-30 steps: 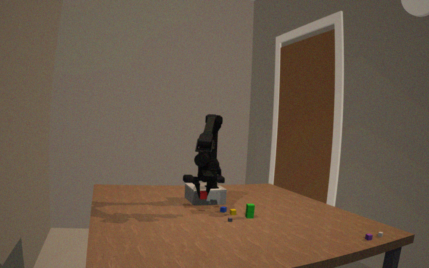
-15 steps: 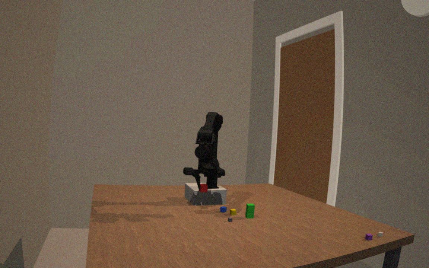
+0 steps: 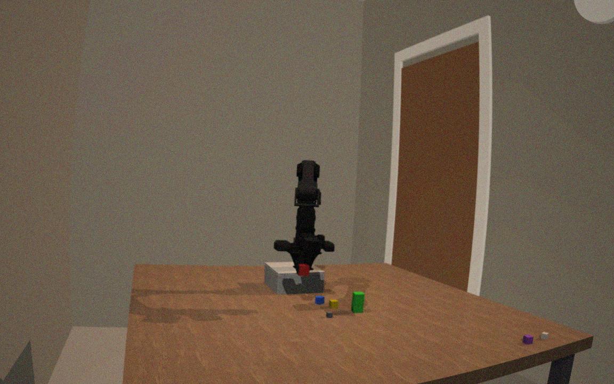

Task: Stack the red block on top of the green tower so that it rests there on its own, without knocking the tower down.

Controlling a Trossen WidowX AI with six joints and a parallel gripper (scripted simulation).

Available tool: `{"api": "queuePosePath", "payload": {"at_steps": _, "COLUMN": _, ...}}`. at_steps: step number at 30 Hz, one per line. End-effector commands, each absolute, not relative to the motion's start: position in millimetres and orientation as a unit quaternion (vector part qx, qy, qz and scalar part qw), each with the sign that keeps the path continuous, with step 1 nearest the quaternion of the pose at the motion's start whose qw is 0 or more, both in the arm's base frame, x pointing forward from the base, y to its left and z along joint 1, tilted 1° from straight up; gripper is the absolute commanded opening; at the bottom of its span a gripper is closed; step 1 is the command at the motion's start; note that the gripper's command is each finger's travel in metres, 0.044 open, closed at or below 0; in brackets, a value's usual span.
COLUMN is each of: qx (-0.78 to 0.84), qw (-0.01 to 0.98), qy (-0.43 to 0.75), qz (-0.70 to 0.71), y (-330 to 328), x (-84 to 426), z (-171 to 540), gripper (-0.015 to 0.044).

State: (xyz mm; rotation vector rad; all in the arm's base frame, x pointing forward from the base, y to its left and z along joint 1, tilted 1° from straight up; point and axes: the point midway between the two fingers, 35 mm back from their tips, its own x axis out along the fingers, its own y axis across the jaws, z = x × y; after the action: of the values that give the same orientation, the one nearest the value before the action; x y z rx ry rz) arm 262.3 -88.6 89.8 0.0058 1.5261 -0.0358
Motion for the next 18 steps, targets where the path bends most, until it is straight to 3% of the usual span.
{"api": "queuePosePath", "payload": {"at_steps": 1, "qx": 0.004, "qw": 0.723, "qy": 0.691, "qz": -0.019, "y": -72, "x": 275, "z": 91, "gripper": 0.0}}
{"api": "queuePosePath", "payload": {"at_steps": 18, "qx": 0.011, "qw": 0.723, "qy": 0.69, "qz": -0.011, "y": 11, "x": 307, "z": 90, "gripper": 0.0}}
